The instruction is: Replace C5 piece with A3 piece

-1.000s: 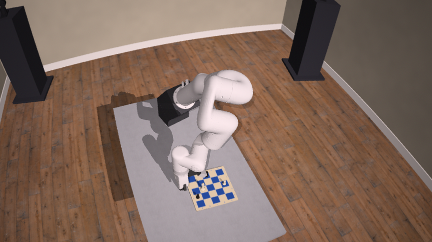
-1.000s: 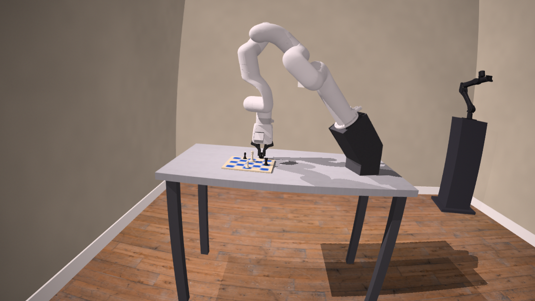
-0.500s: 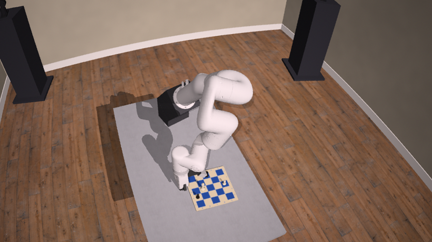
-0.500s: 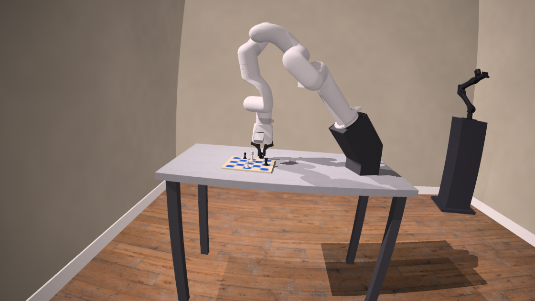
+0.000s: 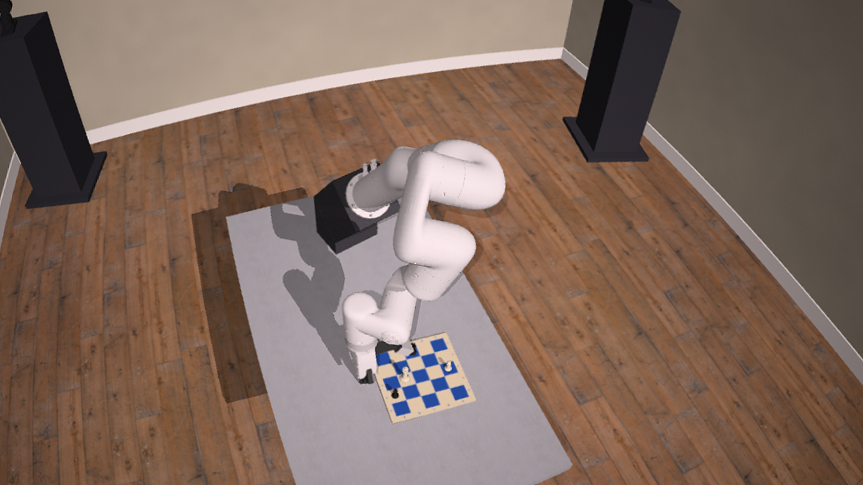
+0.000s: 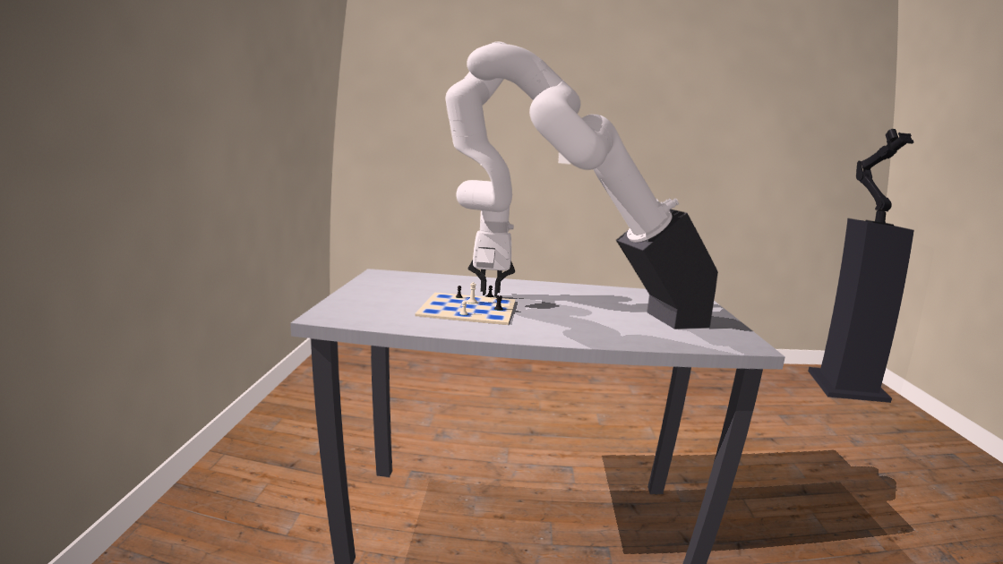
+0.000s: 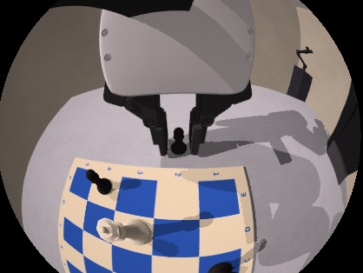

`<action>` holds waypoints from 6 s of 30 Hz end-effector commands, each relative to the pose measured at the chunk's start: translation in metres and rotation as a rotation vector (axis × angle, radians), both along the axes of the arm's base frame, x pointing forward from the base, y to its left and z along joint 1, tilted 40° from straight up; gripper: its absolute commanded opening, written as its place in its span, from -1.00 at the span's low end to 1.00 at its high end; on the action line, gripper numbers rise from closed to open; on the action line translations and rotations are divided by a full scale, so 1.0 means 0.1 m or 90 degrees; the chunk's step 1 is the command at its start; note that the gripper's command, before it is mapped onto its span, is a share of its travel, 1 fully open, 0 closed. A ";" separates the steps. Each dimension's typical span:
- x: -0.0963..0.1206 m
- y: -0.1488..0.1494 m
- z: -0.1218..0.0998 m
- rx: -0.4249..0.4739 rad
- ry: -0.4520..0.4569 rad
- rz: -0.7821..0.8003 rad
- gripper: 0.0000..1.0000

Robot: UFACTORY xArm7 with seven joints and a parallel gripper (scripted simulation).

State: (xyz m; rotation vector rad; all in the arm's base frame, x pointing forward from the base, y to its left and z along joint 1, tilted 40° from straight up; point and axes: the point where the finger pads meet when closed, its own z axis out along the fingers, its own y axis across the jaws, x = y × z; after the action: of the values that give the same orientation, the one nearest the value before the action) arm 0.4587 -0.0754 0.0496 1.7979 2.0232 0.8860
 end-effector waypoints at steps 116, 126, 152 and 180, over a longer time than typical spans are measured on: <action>-0.54 1.84 1.38 -0.799 -0.338 1.037 -0.31; -0.54 1.84 1.38 -0.799 -0.338 1.037 -0.31; -0.49 1.86 1.31 -0.800 -0.337 1.038 -0.31; -0.28 1.94 1.04 -0.800 -0.337 1.038 -0.31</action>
State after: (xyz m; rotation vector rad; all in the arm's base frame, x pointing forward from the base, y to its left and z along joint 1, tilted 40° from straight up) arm 0.4276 0.1181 0.1556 -0.8118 2.3302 0.0531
